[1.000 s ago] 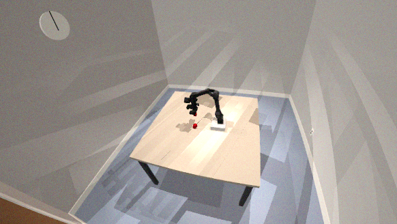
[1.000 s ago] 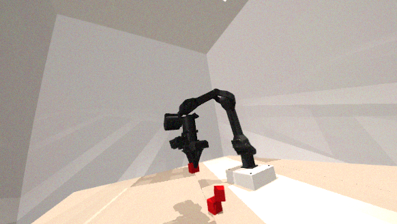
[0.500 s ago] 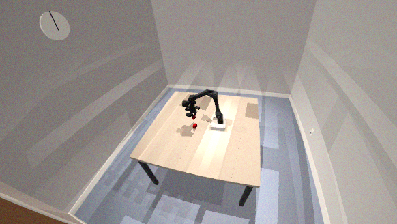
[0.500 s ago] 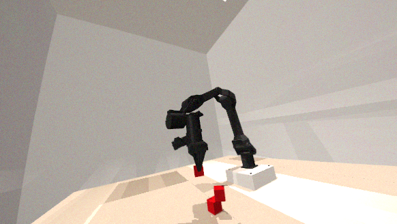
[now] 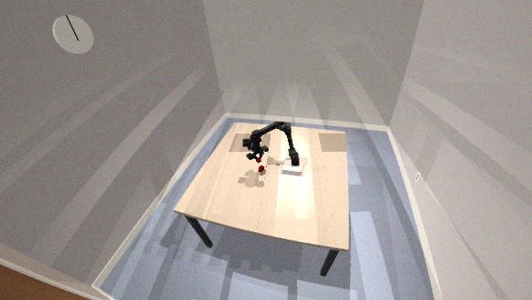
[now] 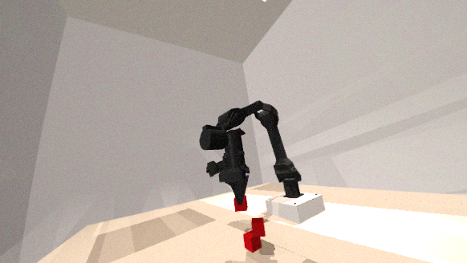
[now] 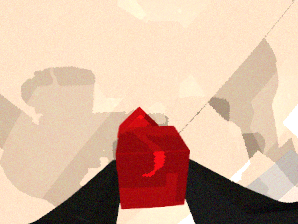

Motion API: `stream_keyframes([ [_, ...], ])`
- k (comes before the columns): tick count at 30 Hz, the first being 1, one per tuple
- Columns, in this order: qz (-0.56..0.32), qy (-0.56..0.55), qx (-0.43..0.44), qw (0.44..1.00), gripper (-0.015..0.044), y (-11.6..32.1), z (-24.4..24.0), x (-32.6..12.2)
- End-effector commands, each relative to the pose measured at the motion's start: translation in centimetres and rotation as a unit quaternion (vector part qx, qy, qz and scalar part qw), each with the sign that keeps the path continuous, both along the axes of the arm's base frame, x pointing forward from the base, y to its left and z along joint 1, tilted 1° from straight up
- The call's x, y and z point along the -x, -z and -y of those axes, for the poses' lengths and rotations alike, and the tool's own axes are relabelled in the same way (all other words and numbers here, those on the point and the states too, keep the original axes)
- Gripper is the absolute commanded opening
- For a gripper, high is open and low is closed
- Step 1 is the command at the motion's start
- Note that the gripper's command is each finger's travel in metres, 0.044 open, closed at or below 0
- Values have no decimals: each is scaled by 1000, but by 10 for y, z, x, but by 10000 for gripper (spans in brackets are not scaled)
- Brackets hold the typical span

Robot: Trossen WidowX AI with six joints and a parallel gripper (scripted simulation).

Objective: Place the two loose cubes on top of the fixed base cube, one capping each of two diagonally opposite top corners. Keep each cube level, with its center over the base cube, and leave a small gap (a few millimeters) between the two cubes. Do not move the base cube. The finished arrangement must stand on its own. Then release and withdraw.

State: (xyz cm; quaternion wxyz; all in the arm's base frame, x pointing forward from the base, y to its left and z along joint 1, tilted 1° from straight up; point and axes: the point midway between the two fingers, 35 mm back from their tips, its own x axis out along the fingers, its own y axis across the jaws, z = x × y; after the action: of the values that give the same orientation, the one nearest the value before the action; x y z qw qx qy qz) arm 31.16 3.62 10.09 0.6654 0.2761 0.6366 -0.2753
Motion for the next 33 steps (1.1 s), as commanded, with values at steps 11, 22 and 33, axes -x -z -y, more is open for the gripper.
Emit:
stream_keyframes([
  [11, 5, -5, 16, 1000, 105, 30, -2, 0],
  [22, 5, -5, 16, 1000, 105, 31, -2, 0],
  [33, 2, 11, 3, 1000, 105, 58, 0, -3],
])
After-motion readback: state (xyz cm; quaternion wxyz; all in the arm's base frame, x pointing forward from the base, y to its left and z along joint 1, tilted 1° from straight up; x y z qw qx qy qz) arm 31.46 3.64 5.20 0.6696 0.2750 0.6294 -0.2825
